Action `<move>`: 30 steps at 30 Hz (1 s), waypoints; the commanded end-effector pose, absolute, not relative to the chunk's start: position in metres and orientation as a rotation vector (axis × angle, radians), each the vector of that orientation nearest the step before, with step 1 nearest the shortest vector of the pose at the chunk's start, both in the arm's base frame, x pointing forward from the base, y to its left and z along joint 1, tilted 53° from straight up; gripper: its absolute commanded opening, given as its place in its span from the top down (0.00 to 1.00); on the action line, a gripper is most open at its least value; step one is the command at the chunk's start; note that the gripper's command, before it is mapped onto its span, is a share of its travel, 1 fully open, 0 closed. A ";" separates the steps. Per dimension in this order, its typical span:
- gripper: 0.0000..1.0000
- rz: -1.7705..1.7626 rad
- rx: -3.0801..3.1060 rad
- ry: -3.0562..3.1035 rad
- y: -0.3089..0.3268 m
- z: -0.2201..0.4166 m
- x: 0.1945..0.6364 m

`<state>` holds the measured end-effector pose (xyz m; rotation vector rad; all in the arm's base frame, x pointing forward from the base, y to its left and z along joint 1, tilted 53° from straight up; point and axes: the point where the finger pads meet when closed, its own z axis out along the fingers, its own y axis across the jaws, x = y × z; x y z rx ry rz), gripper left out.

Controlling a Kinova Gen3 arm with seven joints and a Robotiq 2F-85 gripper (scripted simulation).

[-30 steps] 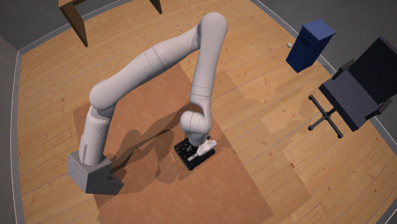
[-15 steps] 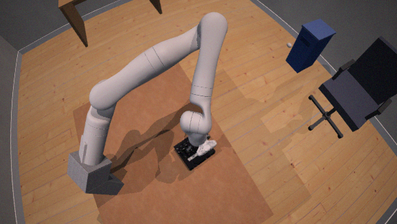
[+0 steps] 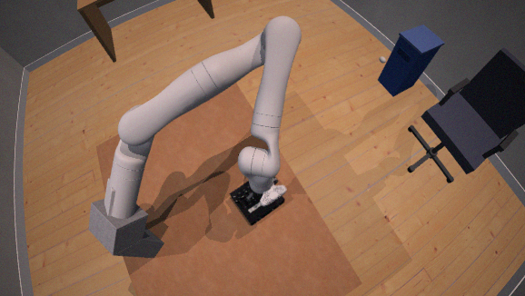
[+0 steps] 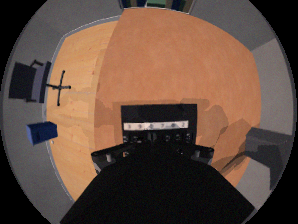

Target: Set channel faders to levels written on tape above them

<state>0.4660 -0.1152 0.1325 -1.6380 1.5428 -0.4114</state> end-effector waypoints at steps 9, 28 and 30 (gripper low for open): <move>1.00 -0.413 -1.637 1.543 -0.115 0.132 0.467; 1.00 -0.413 -1.637 1.543 -0.112 0.126 0.474; 1.00 -0.413 -1.637 1.543 -0.112 0.126 0.475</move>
